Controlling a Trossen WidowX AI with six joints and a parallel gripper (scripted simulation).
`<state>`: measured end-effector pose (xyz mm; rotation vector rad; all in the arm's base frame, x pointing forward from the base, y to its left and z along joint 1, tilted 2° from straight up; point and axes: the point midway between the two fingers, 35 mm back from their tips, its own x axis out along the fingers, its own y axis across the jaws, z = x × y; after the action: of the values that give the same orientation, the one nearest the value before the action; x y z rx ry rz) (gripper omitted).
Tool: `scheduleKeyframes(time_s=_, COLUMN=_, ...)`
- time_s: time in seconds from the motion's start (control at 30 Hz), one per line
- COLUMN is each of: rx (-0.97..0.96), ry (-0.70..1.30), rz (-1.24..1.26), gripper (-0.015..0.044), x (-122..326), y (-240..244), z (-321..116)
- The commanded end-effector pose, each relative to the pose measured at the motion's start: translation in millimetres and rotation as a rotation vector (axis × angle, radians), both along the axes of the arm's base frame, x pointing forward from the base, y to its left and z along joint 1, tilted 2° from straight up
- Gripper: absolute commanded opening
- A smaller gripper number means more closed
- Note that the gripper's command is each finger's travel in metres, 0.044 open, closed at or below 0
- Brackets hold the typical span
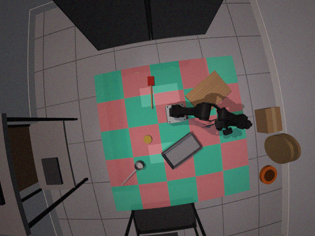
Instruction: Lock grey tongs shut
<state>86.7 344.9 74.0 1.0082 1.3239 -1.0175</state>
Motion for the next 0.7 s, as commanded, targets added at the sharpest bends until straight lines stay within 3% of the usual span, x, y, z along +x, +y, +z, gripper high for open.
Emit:
scheduleKeyframes(time_s=0.0, rx=0.003, ry=0.006, rz=0.082, gripper=-0.015, x=-27, y=8, z=1)
scheduleKeyframes(time_s=0.67, rx=0.009, ry=0.018, rz=0.432, gripper=-0.015, x=-154, y=14, z=4)
